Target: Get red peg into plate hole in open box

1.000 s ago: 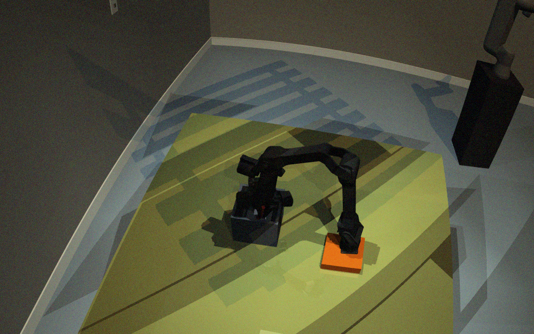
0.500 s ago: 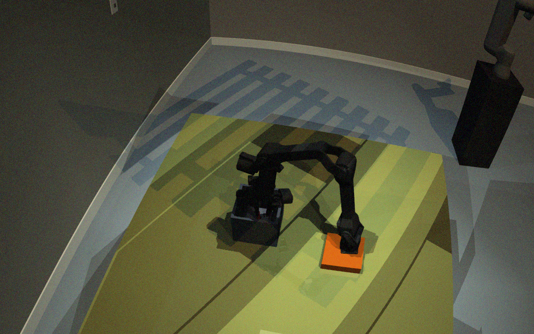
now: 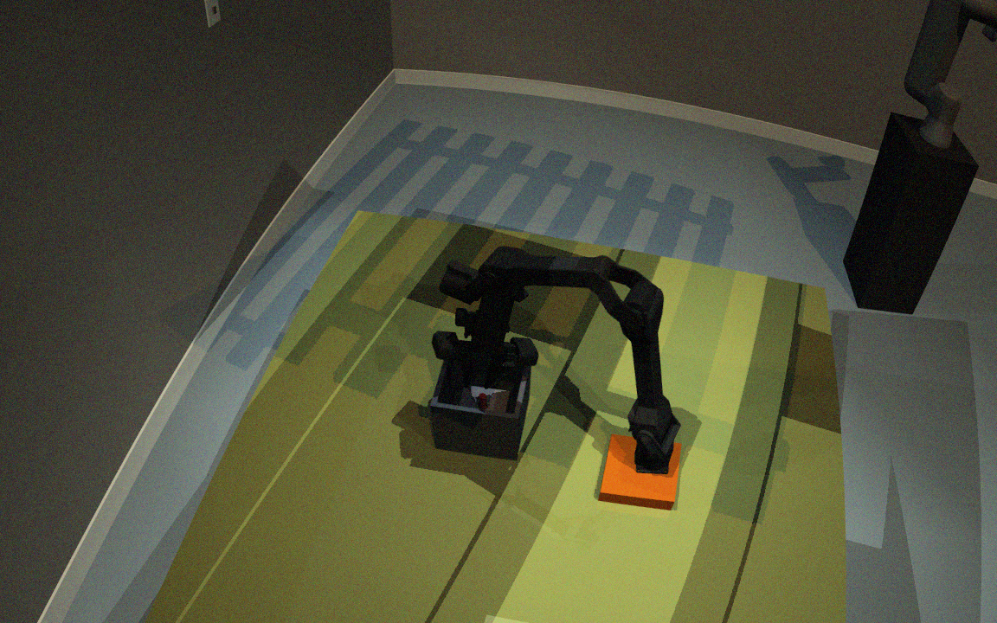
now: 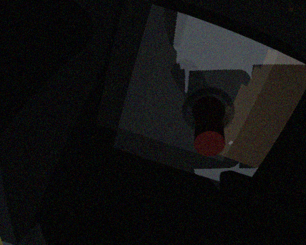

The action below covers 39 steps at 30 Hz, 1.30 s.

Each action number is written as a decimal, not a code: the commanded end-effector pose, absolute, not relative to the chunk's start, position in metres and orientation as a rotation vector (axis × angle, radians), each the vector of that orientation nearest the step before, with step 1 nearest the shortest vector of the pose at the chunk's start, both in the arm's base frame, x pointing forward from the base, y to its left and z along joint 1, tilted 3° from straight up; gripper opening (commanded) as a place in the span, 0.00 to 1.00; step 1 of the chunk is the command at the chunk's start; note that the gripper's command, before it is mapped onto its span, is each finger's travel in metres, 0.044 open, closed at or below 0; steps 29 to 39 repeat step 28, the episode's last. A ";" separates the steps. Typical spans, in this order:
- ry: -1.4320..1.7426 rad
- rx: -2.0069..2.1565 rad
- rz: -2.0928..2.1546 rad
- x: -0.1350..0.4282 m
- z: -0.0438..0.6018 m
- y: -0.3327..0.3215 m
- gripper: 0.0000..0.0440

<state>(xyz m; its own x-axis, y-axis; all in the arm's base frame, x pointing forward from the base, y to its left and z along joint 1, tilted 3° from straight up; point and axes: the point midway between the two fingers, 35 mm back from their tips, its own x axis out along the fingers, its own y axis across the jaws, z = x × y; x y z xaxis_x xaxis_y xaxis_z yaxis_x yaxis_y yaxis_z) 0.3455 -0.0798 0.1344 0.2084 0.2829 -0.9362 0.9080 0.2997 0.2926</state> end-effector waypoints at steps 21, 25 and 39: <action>1.265 1.281 -0.454 0.377 0.153 -0.100 0.41; 1.258 1.278 -0.424 0.381 0.155 -0.102 0.41; 1.252 1.274 -0.402 0.384 0.155 -0.104 0.41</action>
